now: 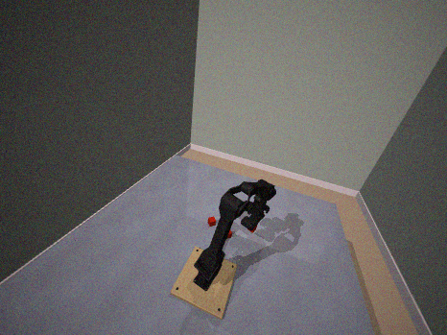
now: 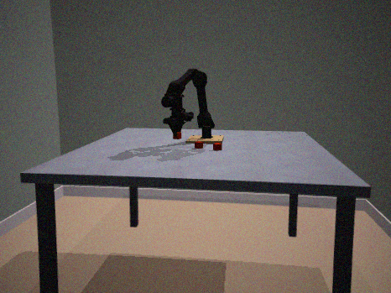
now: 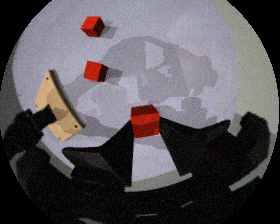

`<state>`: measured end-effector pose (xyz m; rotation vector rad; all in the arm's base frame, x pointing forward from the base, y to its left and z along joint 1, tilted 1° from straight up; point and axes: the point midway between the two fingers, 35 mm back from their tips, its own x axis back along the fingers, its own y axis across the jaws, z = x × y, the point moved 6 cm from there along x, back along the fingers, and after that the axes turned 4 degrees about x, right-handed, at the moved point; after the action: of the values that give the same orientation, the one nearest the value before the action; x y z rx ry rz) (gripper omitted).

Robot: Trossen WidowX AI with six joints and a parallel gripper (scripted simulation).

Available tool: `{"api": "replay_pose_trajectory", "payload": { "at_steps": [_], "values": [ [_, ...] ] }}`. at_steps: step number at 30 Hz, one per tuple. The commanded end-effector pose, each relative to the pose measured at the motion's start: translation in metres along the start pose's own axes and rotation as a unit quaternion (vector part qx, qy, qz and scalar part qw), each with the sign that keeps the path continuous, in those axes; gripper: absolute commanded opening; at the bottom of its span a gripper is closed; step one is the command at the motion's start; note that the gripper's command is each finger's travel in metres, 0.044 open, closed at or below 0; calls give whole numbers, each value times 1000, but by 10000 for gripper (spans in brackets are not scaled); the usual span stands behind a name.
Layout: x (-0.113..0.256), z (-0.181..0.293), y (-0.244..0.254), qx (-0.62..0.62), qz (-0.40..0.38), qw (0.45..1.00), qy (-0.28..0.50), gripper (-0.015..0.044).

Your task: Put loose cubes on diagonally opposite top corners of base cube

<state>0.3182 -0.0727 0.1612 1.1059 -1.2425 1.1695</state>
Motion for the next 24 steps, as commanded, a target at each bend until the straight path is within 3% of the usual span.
{"api": "replay_pose_trajectory", "payload": {
  "at_steps": [1, 14, 24],
  "values": [
    [13, 0, 0, 0, 4, 1000, -2, 105],
    [53, -1, 6, 0, 4, 1000, -2, 105],
    [48, -25, 6, 15, 4, 1000, -3, 105]
  ]
}}
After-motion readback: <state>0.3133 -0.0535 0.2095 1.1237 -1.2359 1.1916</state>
